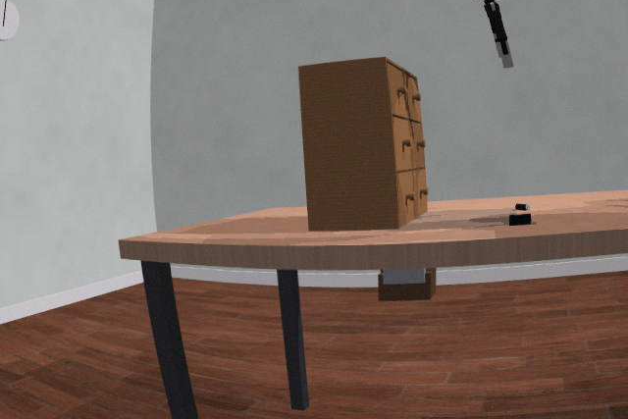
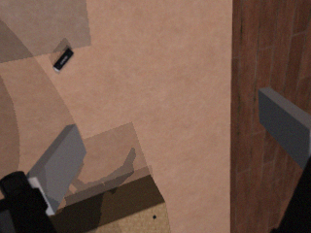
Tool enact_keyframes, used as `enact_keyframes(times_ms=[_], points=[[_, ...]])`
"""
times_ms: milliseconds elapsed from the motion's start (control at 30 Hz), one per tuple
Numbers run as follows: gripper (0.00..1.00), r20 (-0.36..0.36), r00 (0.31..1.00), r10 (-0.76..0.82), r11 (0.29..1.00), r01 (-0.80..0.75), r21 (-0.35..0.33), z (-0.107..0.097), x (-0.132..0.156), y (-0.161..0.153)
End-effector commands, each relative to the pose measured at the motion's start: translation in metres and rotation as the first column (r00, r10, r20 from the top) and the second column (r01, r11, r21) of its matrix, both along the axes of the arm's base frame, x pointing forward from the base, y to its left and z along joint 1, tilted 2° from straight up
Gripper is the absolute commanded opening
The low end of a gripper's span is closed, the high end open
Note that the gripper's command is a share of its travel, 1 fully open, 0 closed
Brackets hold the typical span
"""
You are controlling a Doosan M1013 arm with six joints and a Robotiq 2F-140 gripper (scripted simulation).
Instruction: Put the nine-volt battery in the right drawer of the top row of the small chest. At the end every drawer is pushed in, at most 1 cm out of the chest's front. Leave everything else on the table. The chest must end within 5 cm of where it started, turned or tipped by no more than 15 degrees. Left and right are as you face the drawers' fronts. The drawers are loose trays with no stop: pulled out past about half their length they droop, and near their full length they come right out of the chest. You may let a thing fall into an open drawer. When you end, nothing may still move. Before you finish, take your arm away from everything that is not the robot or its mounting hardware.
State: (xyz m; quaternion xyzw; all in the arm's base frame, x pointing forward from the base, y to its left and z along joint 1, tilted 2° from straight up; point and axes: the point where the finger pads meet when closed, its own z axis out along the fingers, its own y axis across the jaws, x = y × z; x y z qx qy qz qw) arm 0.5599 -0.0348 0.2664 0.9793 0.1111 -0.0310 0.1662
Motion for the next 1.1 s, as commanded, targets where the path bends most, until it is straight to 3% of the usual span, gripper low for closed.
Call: enact_keyframes(times_ms=[0,33,67,100,167,267,667,1067], points=[[1.0,-0.007,1.0,-0.031,0.983,0.031,0.181,0.014,-0.004,0.022],[1.0,-0.007,1.0,-0.031,0.983,0.031,0.181,0.014,-0.004,0.022],[1.0,0.004,0.999,-0.038,0.967,0.035,0.252,0.025,-0.002,0.033],[1.0,0.004,0.999,-0.038,0.967,0.035,0.252,0.025,-0.002,0.033],[1.0,0.024,0.999,-0.045,0.939,0.034,0.343,0.041,0.003,0.048],[1.0,0.033,0.998,-0.047,0.927,0.032,0.373,0.047,0.004,0.053],[1.0,0.033,0.998,-0.047,0.927,0.032,0.374,0.047,0.004,0.053],[1.0,0.021,0.998,-0.065,0.928,0.053,0.368,0.034,0.005,0.051]])
